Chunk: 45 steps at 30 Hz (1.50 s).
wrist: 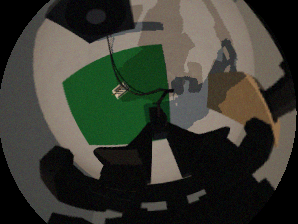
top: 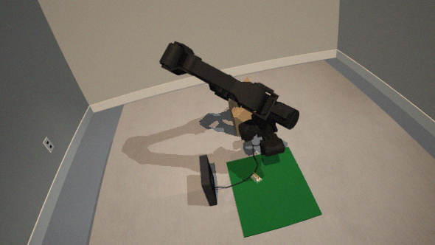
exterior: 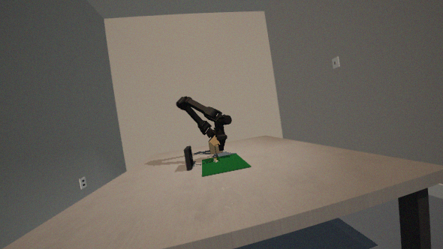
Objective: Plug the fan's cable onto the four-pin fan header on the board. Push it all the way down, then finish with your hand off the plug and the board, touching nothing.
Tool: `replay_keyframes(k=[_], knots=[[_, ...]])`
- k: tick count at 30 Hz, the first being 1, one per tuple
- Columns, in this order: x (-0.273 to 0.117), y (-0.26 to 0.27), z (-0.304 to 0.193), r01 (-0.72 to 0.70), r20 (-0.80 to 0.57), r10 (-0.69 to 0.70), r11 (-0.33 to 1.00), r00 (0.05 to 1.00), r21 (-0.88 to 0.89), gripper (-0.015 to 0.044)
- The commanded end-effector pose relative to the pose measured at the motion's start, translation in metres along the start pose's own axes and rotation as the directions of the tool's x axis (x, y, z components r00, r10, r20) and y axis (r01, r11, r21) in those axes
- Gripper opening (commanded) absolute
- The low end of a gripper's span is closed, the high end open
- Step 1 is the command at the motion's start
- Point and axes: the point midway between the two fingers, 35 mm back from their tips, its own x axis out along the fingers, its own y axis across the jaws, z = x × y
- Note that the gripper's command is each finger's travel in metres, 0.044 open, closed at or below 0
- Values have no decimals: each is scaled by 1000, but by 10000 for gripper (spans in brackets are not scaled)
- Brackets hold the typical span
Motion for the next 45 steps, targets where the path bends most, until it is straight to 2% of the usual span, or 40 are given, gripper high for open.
replay_keyframes(k=[1, 10, 20, 33, 45], knots=[[-2, 7, 3, -8, 1, 8, 993, 1000, -119, 0], [-2, 17, 10, -8, -1, 9, 909, 1000, -416, 0], [-2, 28, 19, -7, -1, 9, 715, 1000, -699, 0], [-2, 42, 32, -3, 1, 10, 343, 1000, -939, 0], [-2, 54, 45, 5, 5, 10, -63, 1000, -998, 0]])
